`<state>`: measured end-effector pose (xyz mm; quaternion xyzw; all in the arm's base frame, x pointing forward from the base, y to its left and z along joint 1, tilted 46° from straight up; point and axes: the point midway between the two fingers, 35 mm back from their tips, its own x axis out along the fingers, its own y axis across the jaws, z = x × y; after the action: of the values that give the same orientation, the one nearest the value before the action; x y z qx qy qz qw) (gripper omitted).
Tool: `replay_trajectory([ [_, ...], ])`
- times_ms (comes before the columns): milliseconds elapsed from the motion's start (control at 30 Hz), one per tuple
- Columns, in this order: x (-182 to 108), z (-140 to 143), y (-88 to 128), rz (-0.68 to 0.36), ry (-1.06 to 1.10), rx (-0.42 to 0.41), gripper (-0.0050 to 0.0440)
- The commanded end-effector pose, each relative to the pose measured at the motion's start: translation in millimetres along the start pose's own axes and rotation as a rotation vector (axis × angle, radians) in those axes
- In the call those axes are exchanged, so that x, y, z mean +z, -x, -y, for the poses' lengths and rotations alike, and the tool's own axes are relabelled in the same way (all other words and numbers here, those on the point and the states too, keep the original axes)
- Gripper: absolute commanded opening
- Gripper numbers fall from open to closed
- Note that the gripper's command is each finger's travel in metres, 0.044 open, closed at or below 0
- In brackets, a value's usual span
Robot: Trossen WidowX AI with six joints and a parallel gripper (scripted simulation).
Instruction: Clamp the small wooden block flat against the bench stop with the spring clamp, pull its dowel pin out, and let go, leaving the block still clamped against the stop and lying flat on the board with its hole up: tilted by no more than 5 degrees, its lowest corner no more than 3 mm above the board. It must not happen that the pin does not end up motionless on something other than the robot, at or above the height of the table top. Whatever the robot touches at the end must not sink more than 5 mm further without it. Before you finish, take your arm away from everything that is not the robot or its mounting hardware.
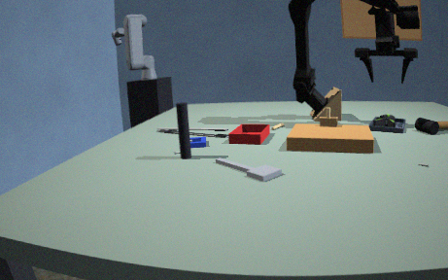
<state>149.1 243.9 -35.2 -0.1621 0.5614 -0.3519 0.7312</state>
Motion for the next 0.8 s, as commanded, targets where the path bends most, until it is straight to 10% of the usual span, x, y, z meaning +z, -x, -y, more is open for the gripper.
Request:
replay_trajectory([
  [0, 0, 2, -12, 0.001, 0.006, -0.015, 0.044],
  [767, 0, 4, -61, 0.001, 0.006, -0.016, 0.044],
])
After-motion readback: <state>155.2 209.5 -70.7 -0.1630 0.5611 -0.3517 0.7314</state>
